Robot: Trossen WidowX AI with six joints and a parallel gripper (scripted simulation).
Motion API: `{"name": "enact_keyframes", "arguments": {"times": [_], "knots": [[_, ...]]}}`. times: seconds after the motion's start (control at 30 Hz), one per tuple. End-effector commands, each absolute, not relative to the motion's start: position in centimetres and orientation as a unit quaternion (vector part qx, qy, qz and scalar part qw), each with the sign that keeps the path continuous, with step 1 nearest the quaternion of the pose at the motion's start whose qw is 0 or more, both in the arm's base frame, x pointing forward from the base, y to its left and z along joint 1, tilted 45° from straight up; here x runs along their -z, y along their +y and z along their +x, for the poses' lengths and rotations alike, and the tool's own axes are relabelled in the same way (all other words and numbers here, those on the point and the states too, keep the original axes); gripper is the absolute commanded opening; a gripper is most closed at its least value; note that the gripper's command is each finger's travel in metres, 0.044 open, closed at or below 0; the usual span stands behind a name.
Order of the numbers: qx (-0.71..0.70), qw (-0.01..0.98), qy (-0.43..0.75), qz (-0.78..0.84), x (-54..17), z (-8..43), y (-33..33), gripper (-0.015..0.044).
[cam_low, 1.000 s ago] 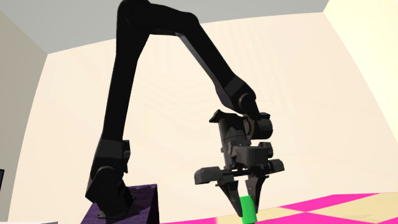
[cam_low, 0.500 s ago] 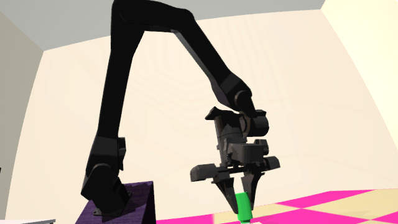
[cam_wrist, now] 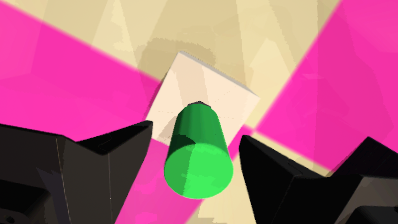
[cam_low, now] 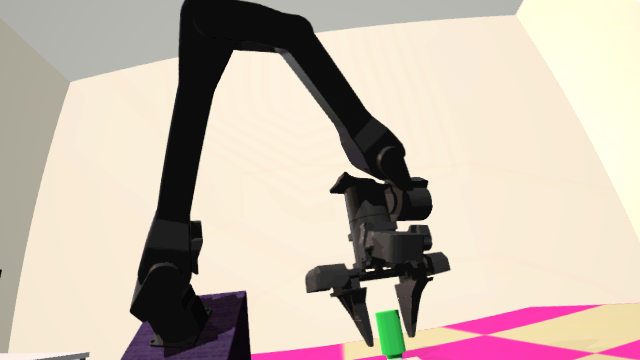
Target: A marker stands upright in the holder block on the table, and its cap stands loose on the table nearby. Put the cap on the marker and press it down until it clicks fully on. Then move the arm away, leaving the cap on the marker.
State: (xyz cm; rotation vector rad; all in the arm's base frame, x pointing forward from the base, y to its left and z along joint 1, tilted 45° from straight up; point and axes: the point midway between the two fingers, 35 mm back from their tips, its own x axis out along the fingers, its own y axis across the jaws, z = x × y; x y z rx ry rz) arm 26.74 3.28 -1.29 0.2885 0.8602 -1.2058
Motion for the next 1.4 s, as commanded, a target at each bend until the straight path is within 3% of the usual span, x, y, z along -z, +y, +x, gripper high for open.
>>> {"name": "enact_keyframes", "arguments": {"times": [0.0, 0.1, 0.5, 0.73, 0.97, 1.07, 1.37], "knots": [[0.547, 0.729, 0.391, 0.131, 1.3, 26.7, 3.3, 0.0367], [0.547, 0.729, 0.391, 0.131, 1.3, 26.7, 3.3, 0.044], [0.547, 0.728, 0.392, 0.132, -4.0, 26.0, 8.6, 0.044], [0.427, 0.738, 0.519, -0.062, -3.8, 26.1, 8.3, 0.0256], [0.238, 0.678, 0.628, -0.297, -3.6, 26.1, 8.0, 0.0073], [0.219, 0.669, 0.635, -0.318, -3.5, 26.1, 8.0, 0.0], [0.219, 0.669, 0.635, -0.318, -3.5, 26.1, 8.0, 0.0]]}}
